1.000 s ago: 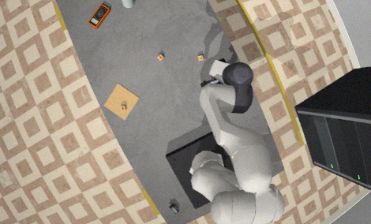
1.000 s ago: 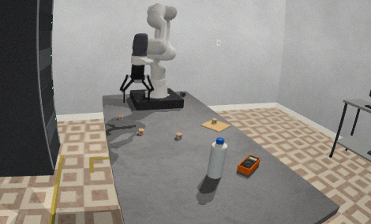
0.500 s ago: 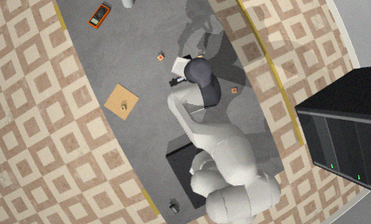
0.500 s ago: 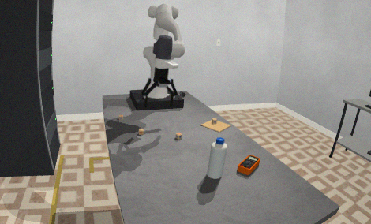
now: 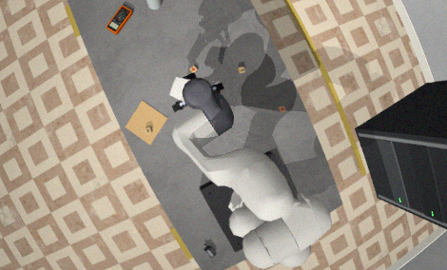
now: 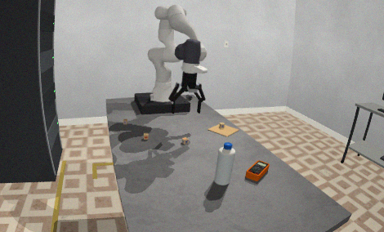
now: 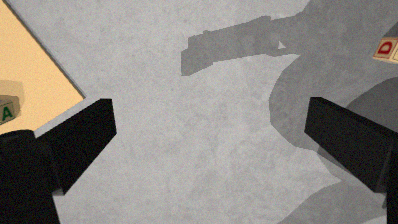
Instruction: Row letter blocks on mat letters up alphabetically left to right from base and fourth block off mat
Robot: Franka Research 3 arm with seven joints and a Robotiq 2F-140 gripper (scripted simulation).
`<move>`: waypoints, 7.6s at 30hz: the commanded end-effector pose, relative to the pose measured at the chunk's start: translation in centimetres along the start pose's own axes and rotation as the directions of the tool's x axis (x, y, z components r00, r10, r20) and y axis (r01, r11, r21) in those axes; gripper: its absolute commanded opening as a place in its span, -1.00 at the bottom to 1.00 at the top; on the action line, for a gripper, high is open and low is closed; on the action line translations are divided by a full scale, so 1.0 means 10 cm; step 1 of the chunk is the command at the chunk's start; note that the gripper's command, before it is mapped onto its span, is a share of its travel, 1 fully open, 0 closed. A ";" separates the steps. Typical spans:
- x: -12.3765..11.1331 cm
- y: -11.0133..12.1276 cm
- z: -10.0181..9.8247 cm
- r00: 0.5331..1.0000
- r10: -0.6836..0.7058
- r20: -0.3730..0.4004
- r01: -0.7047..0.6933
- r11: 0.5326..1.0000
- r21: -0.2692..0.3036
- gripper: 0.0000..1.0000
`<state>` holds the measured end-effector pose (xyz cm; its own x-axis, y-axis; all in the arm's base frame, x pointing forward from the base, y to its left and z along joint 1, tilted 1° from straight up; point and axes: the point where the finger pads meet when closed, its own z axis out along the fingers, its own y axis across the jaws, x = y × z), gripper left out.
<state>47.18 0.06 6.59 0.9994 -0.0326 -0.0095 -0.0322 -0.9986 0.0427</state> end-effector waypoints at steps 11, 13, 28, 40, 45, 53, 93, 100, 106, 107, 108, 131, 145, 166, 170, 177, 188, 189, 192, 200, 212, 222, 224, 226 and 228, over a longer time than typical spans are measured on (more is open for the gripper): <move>0.02 -1.24 0.03 0.989 0.145 -0.004 -0.145 0.989 -0.009 1.00; -0.04 -1.58 0.02 0.990 0.140 -0.005 -0.140 0.990 0.001 1.00; -0.28 -2.44 -0.01 0.992 0.126 -0.002 -0.126 0.991 0.033 1.00; -0.29 -2.47 -0.01 0.992 0.128 -0.002 -0.128 0.991 0.034 -0.14; -0.29 -2.47 -0.01 0.992 0.128 -0.002 -0.128 0.991 0.034 -0.14; -0.29 -2.47 -0.01 0.992 0.128 -0.002 -0.128 0.991 0.034 -0.14; -0.29 -2.48 0.19 0.992 0.128 -0.002 -0.128 0.991 0.034 -0.14; -0.29 -2.48 0.28 0.992 0.128 -0.002 -0.128 0.991 0.034 -0.14; -0.29 -2.49 0.37 0.992 0.128 -0.002 -0.128 0.991 0.034 -0.14; -0.29 -2.49 0.39 0.992 0.128 -0.002 -0.128 0.991 0.034 -0.14; -0.29 -2.49 0.40 0.992 0.128 -0.002 -0.128 0.991 0.034 -0.14; -0.29 -2.49 0.51 0.992 0.128 -0.002 -0.128 0.991 0.034 -0.14; -0.29 -2.49 0.51 0.992 0.128 -0.002 -0.128 0.991 0.034 -0.14; -0.29 -2.49 0.51 0.992 0.128 -0.002 -0.128 0.991 0.034 -0.14; -0.29 -2.49 0.51 0.992 0.128 -0.002 -0.128 0.991 0.034 -0.14; -0.28 -2.49 0.51 0.992 0.128 -0.002 -0.128 0.991 0.034 -0.14; -0.28 -2.49 0.51 0.992 0.128 -0.002 -0.128 0.991 0.034 -0.14; -0.28 -2.49 0.51 0.992 0.128 -0.002 -0.128 0.991 0.034 -0.14; -0.28 -2.49 0.51 0.992 0.128 -0.002 -0.128 0.991 0.034 -0.14; -0.28 -2.49 0.51 0.992 0.128 -0.002 -0.128 0.991 0.034 -0.14; -0.28 -2.49 0.51 0.992 0.128 -0.002 -0.128 0.991 0.034 -0.14; -0.28 -2.50 0.52 0.992 0.128 -0.002 -0.128 0.991 0.034 -0.14; -0.28 -2.50 0.54 0.992 0.128 -0.002 -0.128 0.991 0.034 -0.14; -0.28 -2.50 0.56 0.992 0.128 -0.002 -0.128 0.991 0.034 -0.14; -0.28 -2.50 0.60 0.992 0.128 -0.002 -0.128 0.991 0.034 -0.14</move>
<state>45.02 24.79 0.03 0.9882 -0.1530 -0.0041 -0.1530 -0.9882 0.0118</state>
